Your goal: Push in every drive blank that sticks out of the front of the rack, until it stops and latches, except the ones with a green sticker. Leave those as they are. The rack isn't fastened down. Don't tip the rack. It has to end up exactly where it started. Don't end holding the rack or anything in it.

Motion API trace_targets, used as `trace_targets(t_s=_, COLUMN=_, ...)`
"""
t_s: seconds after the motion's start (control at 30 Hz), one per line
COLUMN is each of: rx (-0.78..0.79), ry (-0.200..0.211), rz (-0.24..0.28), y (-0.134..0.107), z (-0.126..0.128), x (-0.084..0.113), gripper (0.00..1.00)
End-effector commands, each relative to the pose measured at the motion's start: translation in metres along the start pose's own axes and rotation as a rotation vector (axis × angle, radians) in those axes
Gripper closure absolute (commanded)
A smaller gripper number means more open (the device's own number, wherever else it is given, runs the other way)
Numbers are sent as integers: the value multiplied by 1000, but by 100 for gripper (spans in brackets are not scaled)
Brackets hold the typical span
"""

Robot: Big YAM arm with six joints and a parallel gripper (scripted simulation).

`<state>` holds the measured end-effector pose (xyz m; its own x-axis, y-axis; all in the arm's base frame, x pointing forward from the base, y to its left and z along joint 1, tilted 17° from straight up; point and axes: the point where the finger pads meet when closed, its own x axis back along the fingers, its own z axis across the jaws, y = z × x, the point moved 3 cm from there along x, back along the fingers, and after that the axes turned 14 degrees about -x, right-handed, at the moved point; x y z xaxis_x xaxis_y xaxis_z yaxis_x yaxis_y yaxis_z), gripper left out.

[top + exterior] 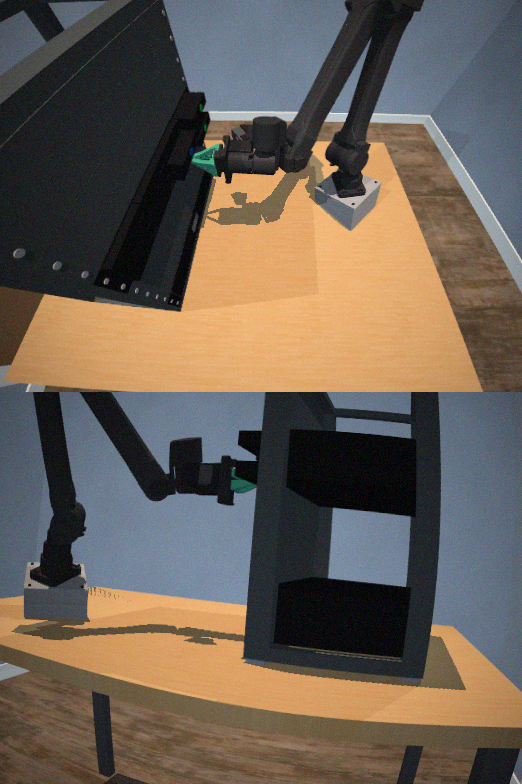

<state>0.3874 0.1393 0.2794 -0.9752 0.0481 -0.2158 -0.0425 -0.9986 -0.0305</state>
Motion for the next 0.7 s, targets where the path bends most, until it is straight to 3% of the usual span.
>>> trace_targets(t_s=0.0, rx=-12, ry=11, rz=-27, y=-1, z=7, x=-32, gripper=100)
trace_targets(t_s=0.67, rx=-12, ry=11, rz=-27, y=1, z=4, x=-44, gripper=100)
